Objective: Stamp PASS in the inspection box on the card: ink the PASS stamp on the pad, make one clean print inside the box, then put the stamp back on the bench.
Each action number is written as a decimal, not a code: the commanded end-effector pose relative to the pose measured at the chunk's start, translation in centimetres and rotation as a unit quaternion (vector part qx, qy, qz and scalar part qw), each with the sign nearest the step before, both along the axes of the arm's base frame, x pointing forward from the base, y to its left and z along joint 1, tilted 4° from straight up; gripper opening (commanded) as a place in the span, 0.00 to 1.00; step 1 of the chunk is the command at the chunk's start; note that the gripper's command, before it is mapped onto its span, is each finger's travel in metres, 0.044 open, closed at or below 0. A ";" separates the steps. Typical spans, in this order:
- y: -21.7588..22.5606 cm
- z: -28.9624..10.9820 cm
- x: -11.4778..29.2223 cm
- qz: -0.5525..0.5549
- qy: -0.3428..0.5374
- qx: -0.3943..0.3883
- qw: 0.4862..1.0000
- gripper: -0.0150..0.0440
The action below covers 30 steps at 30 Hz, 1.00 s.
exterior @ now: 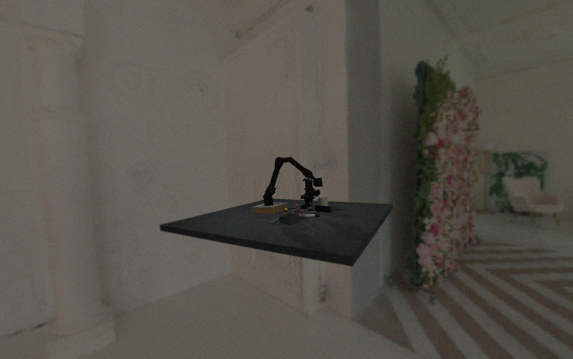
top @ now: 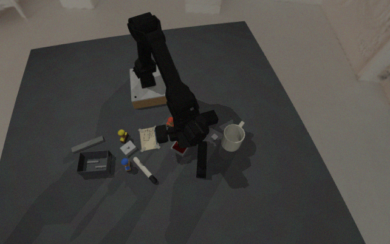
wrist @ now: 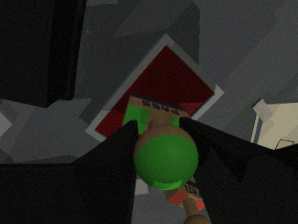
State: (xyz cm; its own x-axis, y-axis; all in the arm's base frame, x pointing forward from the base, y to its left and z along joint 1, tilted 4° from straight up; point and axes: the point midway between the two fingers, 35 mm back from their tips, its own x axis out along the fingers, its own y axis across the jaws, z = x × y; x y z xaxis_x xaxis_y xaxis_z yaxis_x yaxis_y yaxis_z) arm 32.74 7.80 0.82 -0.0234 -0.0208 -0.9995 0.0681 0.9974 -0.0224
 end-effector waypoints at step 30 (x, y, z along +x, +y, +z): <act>0.0 -0.5 0.0 0.000 0.002 0.000 1.000 0.25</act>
